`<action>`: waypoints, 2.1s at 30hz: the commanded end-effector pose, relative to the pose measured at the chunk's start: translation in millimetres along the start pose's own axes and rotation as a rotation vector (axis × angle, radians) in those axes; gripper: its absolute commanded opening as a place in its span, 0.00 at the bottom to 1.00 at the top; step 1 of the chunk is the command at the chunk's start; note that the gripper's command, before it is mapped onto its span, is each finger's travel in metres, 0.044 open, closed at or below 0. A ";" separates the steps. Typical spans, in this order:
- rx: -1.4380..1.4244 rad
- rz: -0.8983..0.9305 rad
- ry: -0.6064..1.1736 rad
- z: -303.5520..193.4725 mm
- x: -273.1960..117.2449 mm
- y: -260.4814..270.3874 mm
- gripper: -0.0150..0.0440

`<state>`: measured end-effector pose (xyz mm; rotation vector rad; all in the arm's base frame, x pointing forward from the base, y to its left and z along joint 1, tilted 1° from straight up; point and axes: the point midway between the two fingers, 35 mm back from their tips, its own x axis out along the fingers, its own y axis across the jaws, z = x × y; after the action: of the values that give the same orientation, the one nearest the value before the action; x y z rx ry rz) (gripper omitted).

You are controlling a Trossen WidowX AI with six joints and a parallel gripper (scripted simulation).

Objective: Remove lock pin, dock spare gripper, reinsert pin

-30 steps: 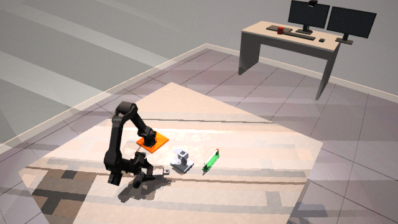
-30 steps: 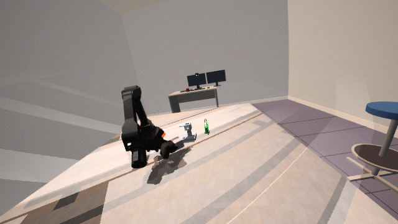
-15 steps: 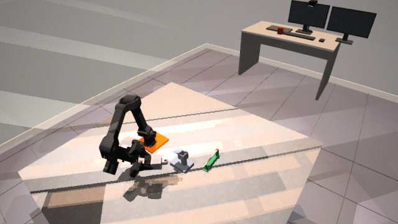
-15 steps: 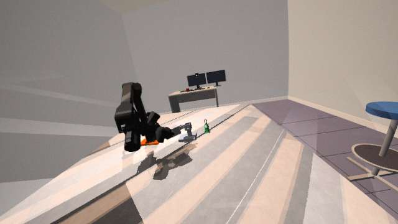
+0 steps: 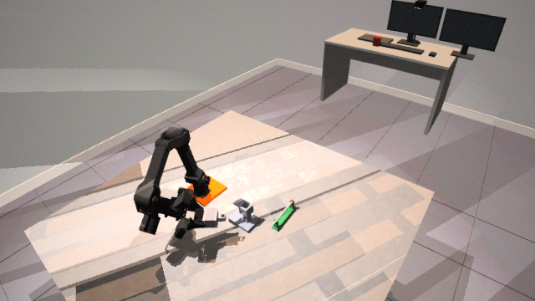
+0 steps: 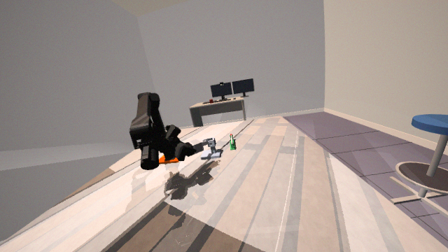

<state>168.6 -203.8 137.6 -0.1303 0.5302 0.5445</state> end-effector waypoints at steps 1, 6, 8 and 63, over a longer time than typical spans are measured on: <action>0.059 0.018 0.013 6.3 3.6 0.2 0.25; 0.150 0.041 0.037 12.1 8.0 1.3 0.25; 0.186 0.049 0.047 14.5 9.7 1.7 0.25; 1.151 0.037 0.394 79.4 51.4 26.7 0.25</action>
<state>223.8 -141.7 173.8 0.8464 1.1373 0.2188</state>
